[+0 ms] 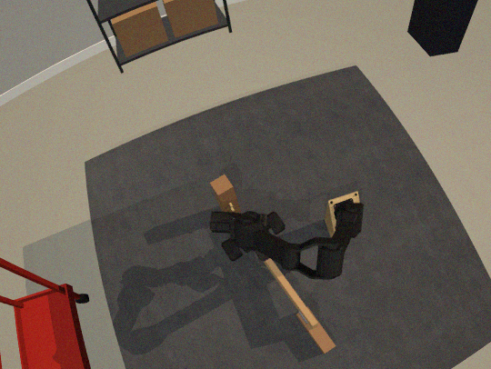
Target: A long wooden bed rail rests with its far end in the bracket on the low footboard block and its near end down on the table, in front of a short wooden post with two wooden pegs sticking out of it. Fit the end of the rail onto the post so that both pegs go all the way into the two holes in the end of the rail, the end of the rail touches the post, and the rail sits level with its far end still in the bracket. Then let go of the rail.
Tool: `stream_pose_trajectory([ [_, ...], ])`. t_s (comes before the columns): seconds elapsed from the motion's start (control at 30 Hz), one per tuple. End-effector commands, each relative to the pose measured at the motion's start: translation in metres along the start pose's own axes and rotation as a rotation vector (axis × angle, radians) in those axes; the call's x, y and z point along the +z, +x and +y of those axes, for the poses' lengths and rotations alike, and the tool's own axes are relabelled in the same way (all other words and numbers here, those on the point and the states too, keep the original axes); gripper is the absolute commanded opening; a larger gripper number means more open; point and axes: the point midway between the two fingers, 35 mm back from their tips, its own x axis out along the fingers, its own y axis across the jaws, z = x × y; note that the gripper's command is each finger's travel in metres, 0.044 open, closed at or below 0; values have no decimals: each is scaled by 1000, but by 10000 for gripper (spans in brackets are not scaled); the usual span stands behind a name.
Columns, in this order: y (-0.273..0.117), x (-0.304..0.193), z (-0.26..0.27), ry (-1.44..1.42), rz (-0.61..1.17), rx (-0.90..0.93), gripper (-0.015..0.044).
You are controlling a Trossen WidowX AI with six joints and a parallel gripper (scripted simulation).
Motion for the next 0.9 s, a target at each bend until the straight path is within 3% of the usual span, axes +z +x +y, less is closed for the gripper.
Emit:
stream_pose_trajectory([
  [0.0,0,0,0,6,-4,-1,13],
  [0.87,-6,0,-1,6,-4,-1,0],
])
